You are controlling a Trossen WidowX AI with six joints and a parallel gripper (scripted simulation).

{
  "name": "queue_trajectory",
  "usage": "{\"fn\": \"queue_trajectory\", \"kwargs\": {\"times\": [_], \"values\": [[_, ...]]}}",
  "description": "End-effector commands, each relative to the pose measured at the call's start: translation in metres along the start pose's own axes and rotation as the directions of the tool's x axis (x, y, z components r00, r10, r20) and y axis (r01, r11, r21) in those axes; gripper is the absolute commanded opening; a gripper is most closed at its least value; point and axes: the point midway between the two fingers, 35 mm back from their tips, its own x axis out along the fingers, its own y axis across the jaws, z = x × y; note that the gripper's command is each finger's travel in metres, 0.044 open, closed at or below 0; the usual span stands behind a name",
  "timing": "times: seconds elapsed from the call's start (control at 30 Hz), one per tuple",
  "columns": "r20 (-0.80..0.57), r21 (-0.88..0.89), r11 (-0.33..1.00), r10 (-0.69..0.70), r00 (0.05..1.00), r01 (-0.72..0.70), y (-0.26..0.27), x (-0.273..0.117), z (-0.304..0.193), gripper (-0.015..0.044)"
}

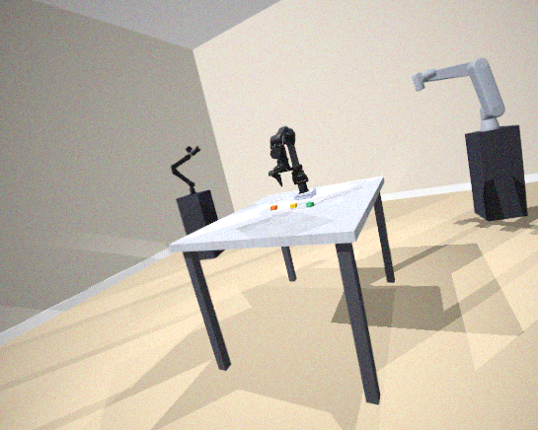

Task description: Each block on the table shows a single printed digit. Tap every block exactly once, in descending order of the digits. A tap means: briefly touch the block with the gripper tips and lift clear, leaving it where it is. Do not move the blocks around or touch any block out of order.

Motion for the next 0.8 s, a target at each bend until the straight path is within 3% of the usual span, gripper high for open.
{"fn": "queue_trajectory", "kwargs": {"times": [0.0, 0.1, 0.37, 0.77], "values": [[-0.002, 0.004, 1.000, -0.004, 1.000, 0.004, -0.001, 0.000, -0.001, 0.0400], [-0.002, 0.004, 1.000, -0.003, 1.000, 0.003, 0.007, 0.000, 0.003, 0.0400], [-0.001, 0.005, 1.000, 0.007, 1.000, -0.007, 0.108, -0.001, 0.021, 0.0400], [-0.001, 0.005, 1.000, 0.008, 1.000, -0.008, 0.110, -0.001, 0.021, 0.0400]]}}
